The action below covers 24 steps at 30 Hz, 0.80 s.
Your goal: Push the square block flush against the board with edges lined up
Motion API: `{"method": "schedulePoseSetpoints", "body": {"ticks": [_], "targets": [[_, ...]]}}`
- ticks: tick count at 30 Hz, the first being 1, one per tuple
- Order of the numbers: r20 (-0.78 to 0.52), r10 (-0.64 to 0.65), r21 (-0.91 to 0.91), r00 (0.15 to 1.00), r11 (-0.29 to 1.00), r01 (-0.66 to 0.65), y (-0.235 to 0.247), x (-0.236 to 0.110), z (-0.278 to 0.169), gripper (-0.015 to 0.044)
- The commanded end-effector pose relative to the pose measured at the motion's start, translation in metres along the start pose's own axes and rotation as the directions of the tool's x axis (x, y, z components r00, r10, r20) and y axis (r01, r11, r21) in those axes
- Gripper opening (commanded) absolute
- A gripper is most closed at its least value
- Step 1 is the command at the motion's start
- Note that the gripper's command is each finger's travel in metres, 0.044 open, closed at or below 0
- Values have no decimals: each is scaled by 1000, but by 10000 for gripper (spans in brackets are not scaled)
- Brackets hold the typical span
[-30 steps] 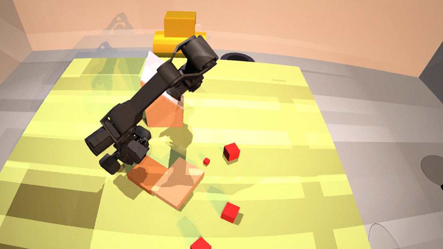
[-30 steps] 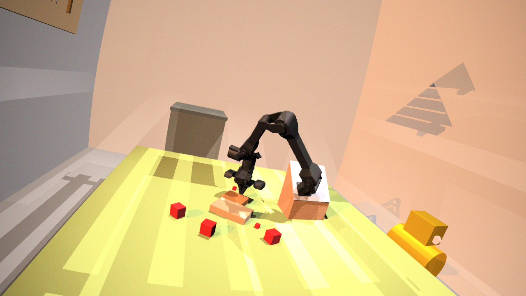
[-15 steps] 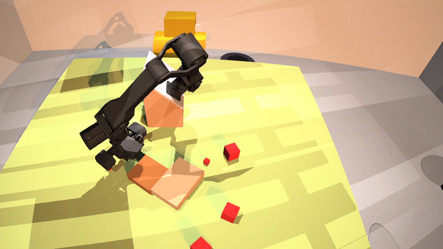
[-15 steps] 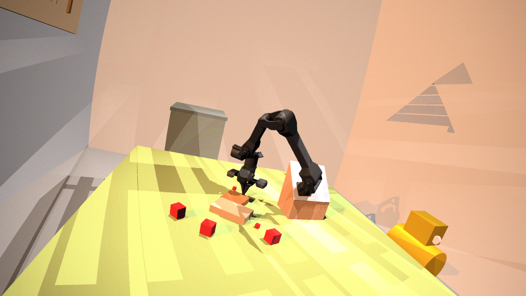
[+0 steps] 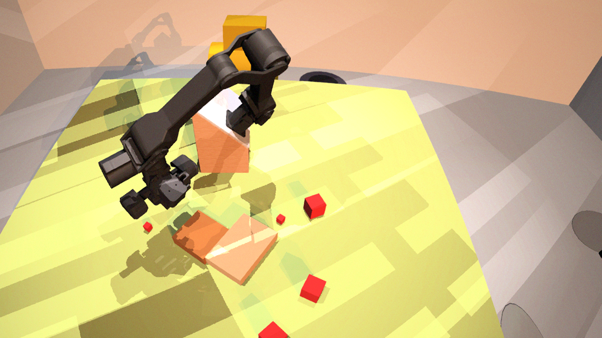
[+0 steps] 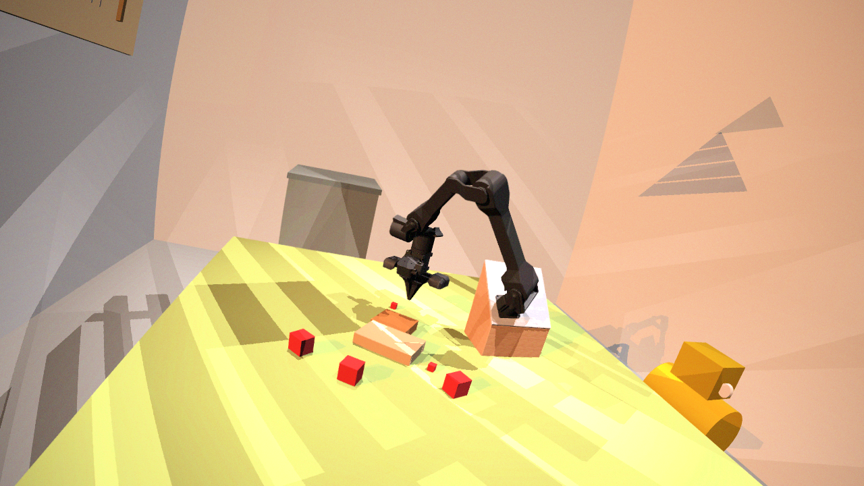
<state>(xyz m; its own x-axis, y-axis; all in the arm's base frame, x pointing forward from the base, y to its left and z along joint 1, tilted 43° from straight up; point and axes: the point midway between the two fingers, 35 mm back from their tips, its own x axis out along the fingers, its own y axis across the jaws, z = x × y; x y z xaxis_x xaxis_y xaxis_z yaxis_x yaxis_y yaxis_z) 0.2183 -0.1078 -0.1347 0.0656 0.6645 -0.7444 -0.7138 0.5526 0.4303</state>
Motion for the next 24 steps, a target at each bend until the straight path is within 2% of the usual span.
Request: {"method": "schedulePoseSetpoints", "body": {"ticks": [1, 12, 24], "targets": [[3, -7, 108, 1000, 994, 7, -8, -2, 7, 0], [-5, -6, 460, 1000, 888, 8, -23, -3, 30, 0], [-3, -4, 776, 1000, 631, 5, -38, -4, 56, 0]]}}
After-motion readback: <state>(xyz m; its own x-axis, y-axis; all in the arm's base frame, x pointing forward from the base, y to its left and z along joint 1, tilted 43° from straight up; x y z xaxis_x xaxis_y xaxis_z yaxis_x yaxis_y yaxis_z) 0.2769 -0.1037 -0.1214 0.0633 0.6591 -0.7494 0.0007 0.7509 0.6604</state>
